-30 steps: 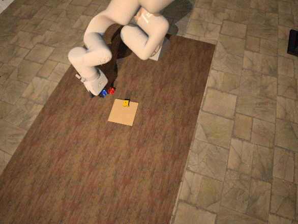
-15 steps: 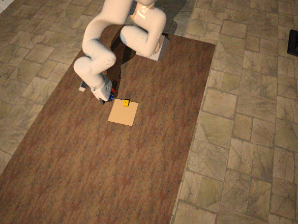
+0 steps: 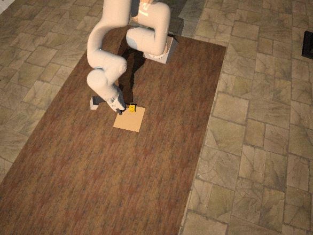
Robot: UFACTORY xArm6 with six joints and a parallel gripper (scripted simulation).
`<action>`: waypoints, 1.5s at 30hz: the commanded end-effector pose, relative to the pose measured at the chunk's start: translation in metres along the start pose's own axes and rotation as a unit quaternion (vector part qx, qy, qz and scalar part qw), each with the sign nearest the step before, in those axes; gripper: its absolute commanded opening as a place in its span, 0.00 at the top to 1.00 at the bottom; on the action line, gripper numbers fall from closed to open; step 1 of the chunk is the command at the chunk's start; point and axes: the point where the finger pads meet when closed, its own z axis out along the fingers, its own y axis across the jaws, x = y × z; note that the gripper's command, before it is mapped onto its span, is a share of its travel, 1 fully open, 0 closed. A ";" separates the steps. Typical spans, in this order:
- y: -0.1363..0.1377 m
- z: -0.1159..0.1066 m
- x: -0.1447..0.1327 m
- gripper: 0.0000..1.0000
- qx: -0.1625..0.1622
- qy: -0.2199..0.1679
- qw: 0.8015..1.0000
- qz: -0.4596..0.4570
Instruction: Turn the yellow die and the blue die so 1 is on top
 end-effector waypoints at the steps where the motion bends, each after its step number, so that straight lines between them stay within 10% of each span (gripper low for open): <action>1: -0.016 0.002 -0.013 0.73 -0.011 0.006 0.996 -0.085; 26: -0.069 0.001 -0.069 0.73 -0.009 0.031 0.927 -0.375; 45: -0.112 -0.010 -0.130 0.73 0.018 0.071 0.805 -0.589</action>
